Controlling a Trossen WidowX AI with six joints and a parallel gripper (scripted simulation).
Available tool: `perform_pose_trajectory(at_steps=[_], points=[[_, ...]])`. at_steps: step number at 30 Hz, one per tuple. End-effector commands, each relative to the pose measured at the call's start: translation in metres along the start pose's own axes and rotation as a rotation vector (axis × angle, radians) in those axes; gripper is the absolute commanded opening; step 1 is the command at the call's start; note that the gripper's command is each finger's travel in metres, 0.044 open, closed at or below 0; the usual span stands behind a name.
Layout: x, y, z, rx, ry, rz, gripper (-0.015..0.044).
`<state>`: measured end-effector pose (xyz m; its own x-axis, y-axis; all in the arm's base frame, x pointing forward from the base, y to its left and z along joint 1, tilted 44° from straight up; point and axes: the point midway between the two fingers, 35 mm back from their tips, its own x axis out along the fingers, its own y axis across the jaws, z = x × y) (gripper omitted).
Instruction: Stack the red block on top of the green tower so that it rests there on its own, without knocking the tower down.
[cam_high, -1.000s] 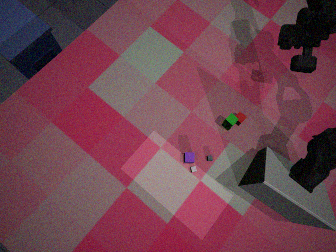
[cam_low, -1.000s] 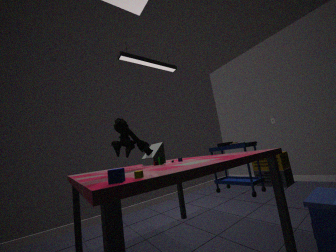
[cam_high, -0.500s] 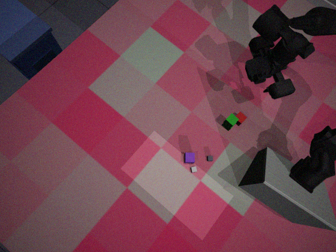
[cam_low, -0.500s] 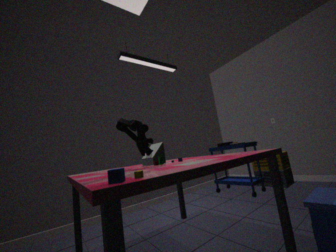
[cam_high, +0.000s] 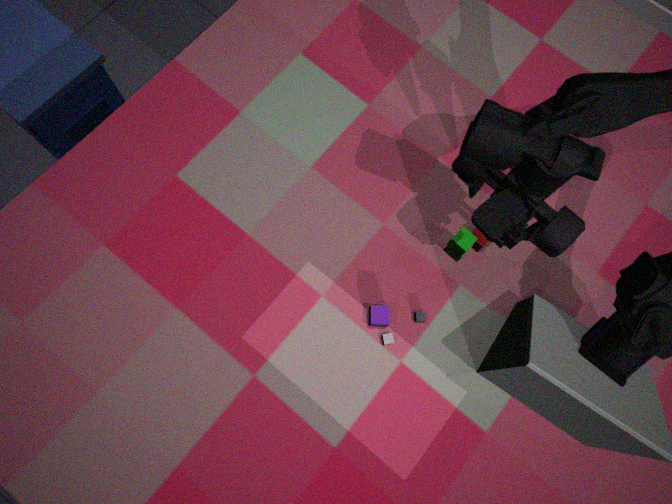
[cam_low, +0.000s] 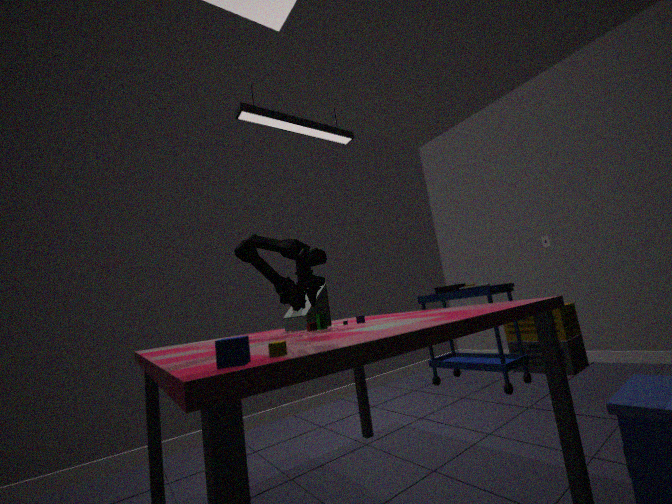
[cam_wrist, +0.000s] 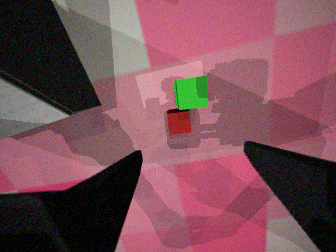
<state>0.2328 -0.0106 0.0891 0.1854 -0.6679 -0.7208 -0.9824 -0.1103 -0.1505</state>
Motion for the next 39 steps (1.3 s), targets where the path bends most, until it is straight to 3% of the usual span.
perform_pose_trajectory(at_steps=[1, 11, 39], points=[[0.0, 0.005, 0.005, -0.024, 0.004, 0.005, 0.044], [0.044, 0.006, 0.006, -0.024, 0.006, 0.004, 0.044], [0.083, 0.007, 0.006, -0.024, 0.007, 0.004, 0.044]])
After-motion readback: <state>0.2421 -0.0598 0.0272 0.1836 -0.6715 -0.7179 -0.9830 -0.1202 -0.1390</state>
